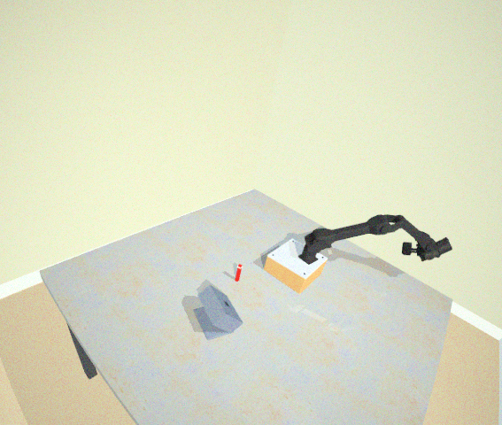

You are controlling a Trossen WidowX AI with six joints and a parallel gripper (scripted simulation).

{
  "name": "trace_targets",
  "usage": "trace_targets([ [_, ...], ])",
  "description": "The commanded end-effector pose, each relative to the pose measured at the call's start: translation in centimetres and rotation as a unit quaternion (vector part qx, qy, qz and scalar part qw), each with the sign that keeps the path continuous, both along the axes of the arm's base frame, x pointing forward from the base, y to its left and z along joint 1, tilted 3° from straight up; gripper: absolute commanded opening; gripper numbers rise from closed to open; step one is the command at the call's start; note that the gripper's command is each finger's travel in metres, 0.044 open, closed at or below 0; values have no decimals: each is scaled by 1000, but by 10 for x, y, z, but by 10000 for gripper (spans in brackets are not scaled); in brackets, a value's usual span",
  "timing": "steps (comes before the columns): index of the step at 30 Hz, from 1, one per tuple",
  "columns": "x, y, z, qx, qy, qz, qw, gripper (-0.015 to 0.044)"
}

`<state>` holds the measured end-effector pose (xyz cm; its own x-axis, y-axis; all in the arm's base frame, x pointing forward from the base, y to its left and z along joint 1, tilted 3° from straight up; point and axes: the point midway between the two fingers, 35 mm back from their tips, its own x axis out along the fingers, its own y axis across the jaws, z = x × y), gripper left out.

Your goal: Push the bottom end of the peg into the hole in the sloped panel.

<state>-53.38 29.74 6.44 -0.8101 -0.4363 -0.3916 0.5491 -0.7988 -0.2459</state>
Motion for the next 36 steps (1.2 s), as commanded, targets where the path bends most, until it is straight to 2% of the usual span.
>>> trace_targets([
  [1, 0, 0, 0, -1, 0, -1, 1000, 426],
  [2, 2, 2, 2, -3, -1, -3, 1000, 440],
  [13, 41, 49, 18, -25, -24, -72, 997, 440],
  [36, 173, 165, 18, -33, -77, -251, 964, 440],
])
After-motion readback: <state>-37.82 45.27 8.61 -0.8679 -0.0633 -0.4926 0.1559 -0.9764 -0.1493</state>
